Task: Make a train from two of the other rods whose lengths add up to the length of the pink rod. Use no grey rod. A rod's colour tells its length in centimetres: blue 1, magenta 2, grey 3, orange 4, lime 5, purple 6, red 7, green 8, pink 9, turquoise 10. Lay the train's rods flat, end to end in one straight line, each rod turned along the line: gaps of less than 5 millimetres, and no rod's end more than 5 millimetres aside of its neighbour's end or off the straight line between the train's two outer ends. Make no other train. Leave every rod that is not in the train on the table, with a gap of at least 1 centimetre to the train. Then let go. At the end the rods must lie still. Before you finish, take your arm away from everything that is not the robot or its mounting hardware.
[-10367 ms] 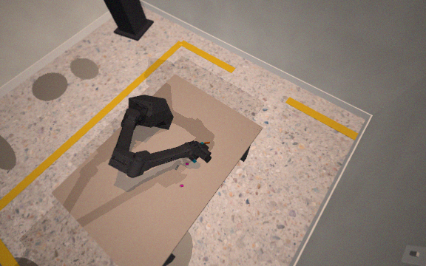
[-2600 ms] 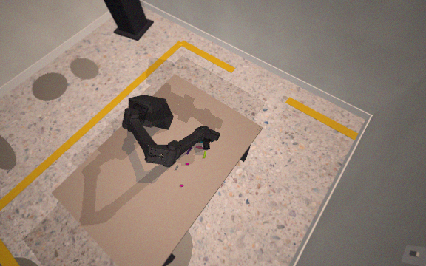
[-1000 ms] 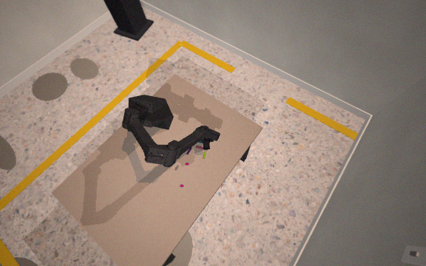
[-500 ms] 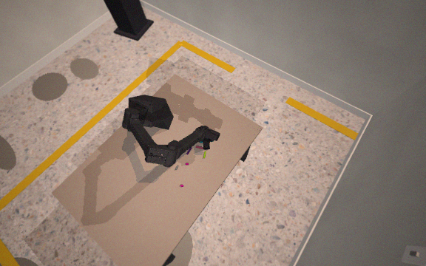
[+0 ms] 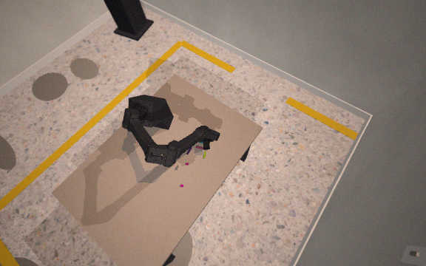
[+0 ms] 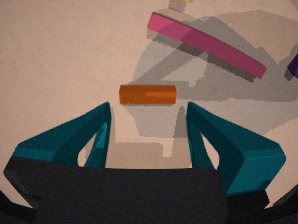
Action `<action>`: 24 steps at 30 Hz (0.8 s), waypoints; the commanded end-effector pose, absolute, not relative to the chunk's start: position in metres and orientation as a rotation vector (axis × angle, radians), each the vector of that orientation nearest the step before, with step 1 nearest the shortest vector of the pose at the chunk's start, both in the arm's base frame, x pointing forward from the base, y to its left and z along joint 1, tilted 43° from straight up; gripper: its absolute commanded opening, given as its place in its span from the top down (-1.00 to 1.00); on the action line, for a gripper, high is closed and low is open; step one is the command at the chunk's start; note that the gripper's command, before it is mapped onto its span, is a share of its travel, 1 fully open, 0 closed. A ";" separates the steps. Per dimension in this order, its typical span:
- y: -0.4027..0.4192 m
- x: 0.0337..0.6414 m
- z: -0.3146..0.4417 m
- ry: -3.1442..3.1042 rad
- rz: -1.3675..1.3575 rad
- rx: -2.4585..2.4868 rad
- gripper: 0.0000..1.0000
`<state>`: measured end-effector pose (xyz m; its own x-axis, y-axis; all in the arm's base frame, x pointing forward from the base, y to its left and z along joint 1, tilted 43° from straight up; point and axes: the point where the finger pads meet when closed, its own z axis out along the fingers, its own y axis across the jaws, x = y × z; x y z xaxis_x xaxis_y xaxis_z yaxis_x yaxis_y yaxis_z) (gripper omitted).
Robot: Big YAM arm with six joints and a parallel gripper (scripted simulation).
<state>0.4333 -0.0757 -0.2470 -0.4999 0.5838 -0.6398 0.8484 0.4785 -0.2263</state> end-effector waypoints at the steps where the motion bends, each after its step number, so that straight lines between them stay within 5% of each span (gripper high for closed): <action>1: -0.069 0.435 -0.249 2.233 -0.710 1.186 -0.11; 24: -0.082 0.436 -0.253 2.238 -0.725 1.192 -0.11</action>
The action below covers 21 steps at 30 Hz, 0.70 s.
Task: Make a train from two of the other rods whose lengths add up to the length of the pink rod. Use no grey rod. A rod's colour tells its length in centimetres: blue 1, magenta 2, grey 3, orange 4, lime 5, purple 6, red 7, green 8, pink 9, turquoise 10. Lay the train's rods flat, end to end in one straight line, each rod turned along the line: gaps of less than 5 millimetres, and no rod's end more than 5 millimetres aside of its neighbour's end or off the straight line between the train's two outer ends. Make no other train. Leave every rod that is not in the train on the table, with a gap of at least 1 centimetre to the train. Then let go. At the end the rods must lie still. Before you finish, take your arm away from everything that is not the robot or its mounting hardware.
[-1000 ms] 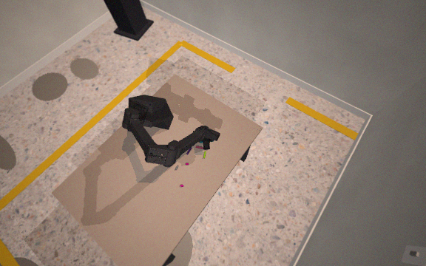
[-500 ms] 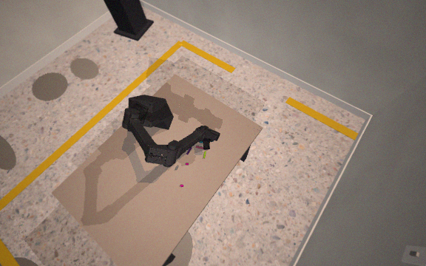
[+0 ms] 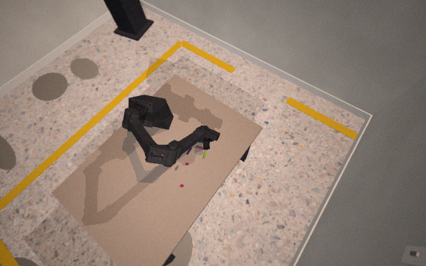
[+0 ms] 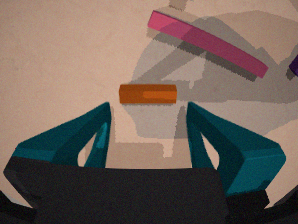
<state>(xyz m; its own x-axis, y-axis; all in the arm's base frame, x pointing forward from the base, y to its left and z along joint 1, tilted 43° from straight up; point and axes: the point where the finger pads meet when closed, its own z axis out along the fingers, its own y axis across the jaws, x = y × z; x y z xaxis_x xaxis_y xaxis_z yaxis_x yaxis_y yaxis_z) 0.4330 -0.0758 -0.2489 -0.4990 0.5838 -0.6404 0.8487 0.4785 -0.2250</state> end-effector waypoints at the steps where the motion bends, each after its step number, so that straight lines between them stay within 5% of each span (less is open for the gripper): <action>1: -0.082 0.436 -0.254 2.238 -0.725 1.193 -0.11; 21: -0.091 0.439 -0.260 2.235 -0.722 1.193 -0.11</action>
